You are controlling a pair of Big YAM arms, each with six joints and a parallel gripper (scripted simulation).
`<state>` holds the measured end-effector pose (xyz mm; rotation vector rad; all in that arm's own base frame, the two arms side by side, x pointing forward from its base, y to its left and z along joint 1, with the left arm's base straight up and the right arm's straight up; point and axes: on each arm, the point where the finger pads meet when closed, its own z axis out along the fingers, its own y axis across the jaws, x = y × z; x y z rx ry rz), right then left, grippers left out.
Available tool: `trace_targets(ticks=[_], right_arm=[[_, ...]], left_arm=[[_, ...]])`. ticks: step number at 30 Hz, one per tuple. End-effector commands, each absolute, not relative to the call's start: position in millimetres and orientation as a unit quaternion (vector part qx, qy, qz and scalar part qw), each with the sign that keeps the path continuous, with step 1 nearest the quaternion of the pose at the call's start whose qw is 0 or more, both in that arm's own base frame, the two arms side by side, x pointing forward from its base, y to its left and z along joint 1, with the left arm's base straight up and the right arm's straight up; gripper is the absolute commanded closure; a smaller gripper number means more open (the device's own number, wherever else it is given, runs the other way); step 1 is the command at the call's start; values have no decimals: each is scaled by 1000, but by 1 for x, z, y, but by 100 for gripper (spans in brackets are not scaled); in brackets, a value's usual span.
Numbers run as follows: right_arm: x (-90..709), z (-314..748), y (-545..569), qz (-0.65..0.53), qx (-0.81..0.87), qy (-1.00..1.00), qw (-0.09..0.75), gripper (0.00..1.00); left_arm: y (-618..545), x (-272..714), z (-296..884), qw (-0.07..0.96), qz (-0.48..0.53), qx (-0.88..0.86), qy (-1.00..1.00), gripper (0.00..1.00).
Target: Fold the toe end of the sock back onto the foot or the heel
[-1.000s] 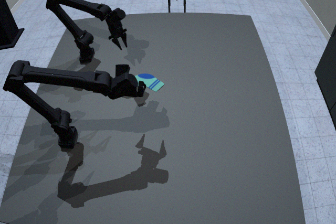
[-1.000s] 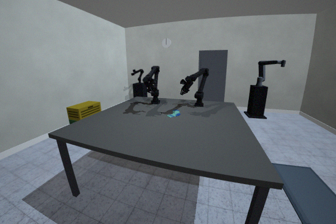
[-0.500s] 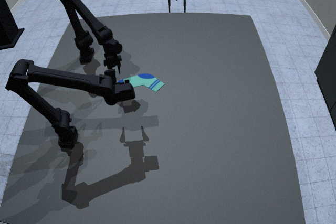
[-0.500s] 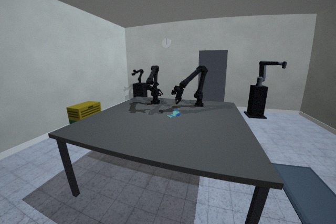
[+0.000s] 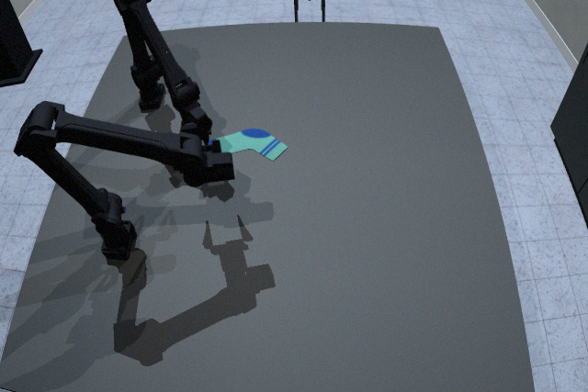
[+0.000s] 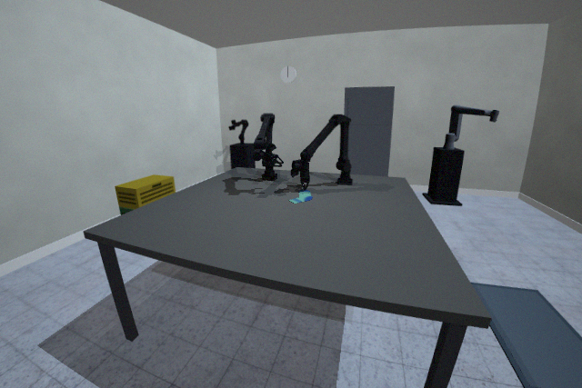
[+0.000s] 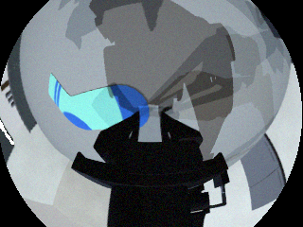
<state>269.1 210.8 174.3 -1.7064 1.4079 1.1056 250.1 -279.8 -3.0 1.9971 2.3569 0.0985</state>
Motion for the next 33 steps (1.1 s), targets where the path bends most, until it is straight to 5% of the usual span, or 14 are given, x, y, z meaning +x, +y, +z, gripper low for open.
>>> trace_targets(ticks=[1,23,24,32,33], right_arm=[[271,182,216,419,-664,521,335,0],[274,183,213,413,-663,522,341,0],[274,183,213,413,-663,522,341,0],[274,183,213,413,-663,522,341,0],[274,183,213,413,-663,522,341,0]], left_arm=[[-290,263,-2,31,38,643,764,67],[-294,272,-13,37,36,642,765,67],[-294,272,-13,36,36,642,765,75],[-294,271,-13,39,35,642,765,88],[-294,269,-12,37,36,643,764,99]])
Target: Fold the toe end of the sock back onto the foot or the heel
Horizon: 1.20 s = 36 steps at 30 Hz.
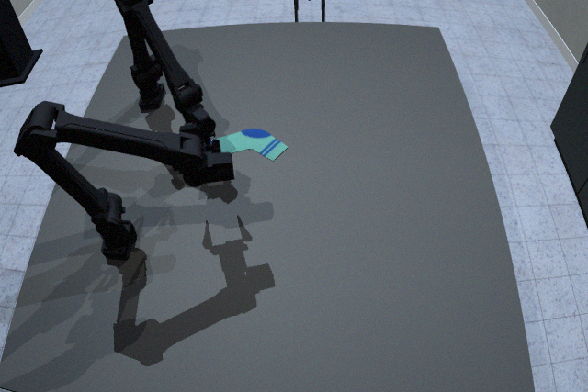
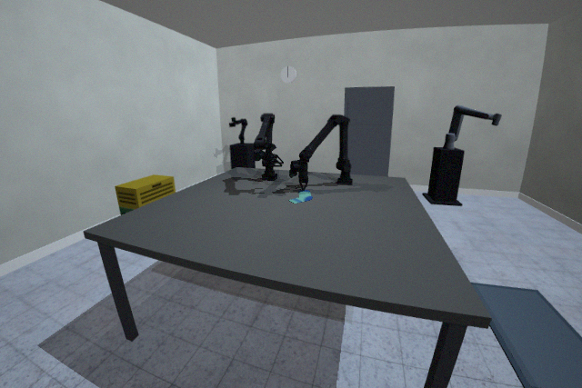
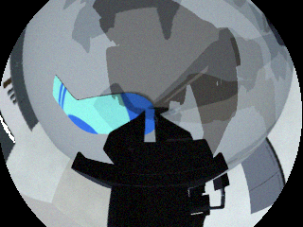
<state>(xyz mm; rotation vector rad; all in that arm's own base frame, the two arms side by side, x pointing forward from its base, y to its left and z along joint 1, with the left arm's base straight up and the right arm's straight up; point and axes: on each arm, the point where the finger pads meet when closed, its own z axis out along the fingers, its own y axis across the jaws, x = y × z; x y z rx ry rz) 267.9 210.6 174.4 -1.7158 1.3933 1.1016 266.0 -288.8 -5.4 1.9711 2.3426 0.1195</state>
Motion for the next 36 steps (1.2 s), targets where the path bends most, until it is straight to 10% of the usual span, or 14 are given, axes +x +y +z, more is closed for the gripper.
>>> trace_targets(ticks=[1,36], right_arm=[[274,183,213,413,-663,522,341,0],[274,183,213,413,-663,522,341,0]], left_arm=[[-297,271,-8,39,35,643,764,99],[-299,273,40,43,35,644,763,99]])
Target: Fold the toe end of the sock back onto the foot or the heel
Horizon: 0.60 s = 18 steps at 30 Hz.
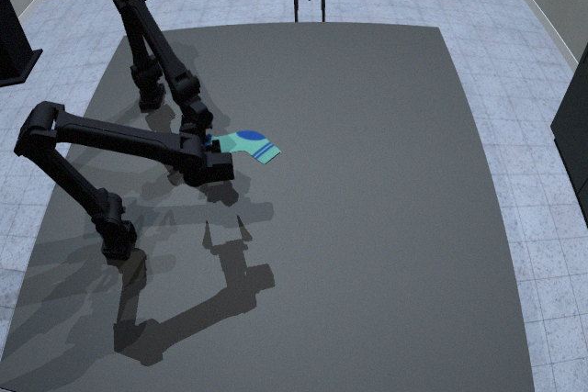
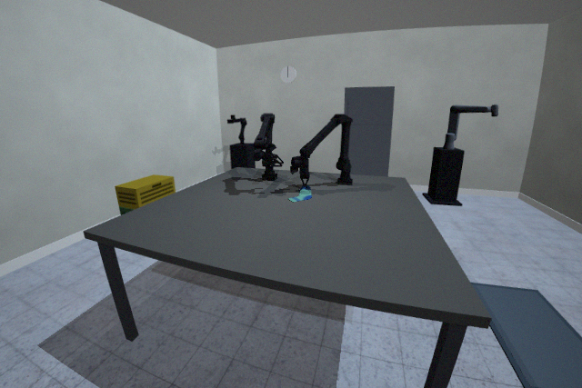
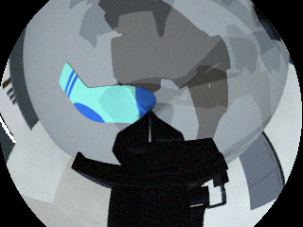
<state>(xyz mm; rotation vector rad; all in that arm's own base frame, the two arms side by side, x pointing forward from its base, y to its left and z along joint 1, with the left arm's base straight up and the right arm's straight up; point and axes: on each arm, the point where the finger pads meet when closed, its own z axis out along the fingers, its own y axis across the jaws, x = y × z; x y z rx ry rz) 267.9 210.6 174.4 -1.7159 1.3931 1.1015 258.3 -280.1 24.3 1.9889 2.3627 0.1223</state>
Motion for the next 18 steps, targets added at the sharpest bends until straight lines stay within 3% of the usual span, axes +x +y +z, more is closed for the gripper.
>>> trace_targets(ticks=[1,18], right_arm=[[274,183,213,413,-663,522,341,0],[250,198,210,407,-617,590,326,0]], left_arm=[[-299,273,40,43,35,645,763,99],[-302,289,51,54,36,641,764,99]])
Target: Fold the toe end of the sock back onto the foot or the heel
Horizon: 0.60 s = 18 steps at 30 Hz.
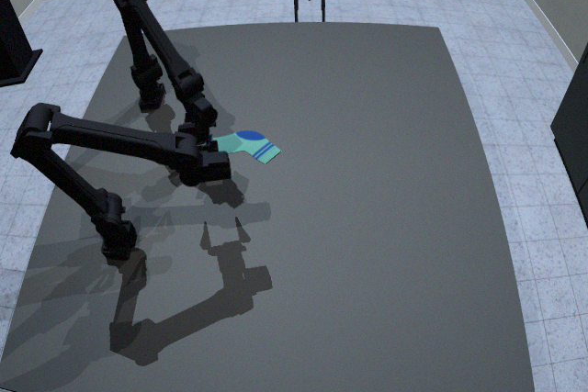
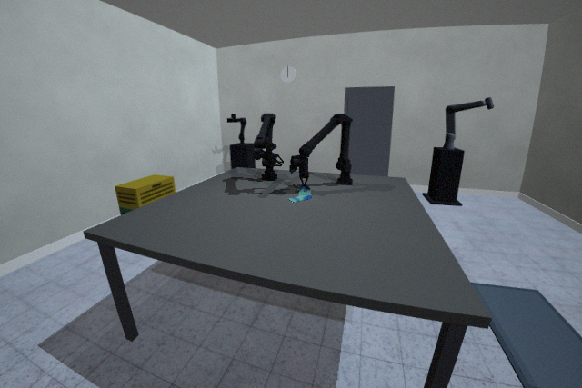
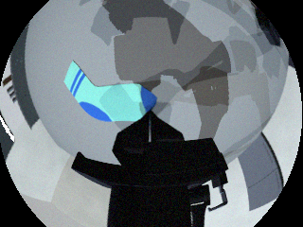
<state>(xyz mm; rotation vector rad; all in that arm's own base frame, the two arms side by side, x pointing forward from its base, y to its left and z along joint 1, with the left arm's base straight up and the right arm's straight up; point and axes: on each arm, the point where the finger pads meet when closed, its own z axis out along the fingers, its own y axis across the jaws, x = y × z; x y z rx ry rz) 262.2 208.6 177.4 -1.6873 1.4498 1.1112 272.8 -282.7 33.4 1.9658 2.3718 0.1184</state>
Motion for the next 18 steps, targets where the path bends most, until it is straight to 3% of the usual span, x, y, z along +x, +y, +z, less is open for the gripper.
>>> trace_targets(ticks=[1,18], right_arm=[[247,201,209,402,-611,598,328,0],[208,240,193,343,-522,667,406,0]], left_arm=[[-302,289,51,54,36,641,764,99],[-302,289,51,54,36,641,764,99]])
